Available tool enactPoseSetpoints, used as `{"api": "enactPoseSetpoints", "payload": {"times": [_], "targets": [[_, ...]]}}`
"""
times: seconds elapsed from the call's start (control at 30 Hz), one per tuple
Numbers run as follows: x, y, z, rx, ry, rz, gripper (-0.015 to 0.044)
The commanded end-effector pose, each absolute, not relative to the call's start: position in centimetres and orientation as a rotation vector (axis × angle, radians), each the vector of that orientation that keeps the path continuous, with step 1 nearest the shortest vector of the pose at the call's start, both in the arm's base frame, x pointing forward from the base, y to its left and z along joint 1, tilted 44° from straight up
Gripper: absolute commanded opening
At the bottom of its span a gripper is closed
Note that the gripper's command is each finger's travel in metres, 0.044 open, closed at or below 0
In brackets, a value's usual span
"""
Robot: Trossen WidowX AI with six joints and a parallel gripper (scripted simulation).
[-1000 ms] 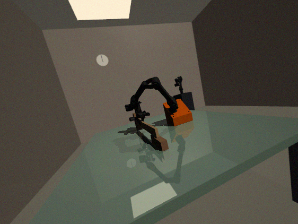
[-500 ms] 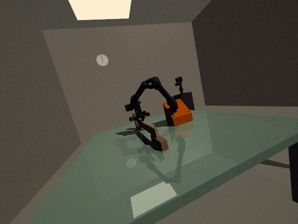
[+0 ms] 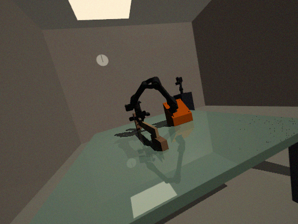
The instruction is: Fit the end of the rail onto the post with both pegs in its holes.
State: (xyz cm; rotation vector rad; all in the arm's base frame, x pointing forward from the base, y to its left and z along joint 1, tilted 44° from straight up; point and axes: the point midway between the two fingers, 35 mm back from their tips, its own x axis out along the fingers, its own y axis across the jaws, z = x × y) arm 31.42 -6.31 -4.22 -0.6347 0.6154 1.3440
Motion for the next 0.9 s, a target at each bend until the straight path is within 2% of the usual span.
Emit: {"api": "enactPoseSetpoints", "payload": {"times": [0.0,0.87], "targets": [[31.5,-6.62,-4.18,-0.639,0.613,1.339,0.0],[31.51,-6.06,-4.05,-0.638,0.613,1.339,0.0]]}}
